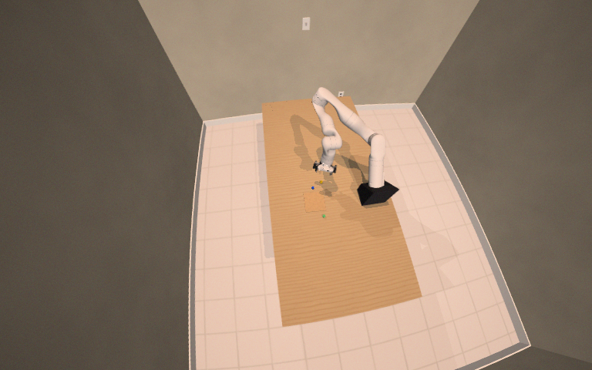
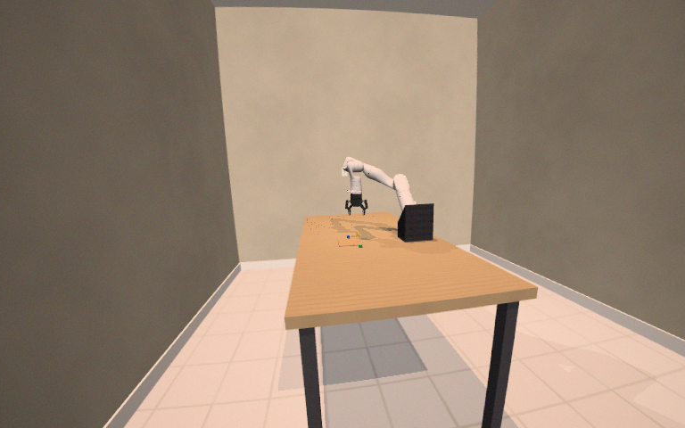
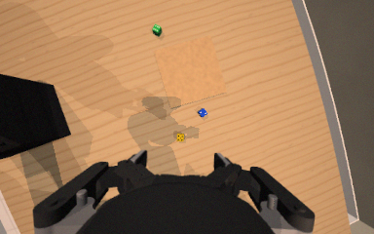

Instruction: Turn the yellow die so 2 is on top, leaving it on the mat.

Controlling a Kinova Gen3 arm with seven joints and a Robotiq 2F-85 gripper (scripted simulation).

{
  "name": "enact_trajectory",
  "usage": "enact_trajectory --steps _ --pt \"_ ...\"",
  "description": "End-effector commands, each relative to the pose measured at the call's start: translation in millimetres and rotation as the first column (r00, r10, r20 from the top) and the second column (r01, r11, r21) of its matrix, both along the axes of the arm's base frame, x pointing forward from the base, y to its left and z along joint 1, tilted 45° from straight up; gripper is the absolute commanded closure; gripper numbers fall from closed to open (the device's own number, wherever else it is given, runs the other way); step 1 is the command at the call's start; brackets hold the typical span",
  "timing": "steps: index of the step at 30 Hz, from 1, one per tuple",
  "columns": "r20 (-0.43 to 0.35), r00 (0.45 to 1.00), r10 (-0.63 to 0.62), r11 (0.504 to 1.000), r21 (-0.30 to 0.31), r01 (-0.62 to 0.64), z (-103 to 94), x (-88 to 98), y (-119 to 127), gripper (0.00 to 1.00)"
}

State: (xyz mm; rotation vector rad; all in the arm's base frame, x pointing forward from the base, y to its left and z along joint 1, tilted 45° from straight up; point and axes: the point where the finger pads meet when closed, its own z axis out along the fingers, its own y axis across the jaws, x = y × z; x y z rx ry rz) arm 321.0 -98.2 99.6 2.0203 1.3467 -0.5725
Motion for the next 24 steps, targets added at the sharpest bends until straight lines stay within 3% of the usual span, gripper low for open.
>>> enact_trajectory --steps 1,8,14,16,24 --pt "-0.024 0.999 0.028 1.000 0.000 -0.028 -0.9 0.5 -1.2 0.00" --pt "-0.122 0.985 0.122 0.992 0.007 -0.123 -4.2 0.2 -4.8 0.00" --pt "-0.243 0.940 0.239 0.970 0.030 -0.239 -8.5 -0.4 -9.2 0.00" --pt "-0.243 0.940 0.239 0.970 0.030 -0.239 -8.5 -0.4 -9.2 0.00" --pt "-0.423 0.805 0.416 0.904 0.100 -0.415 -15.6 -1.3 -16.2 0.00"
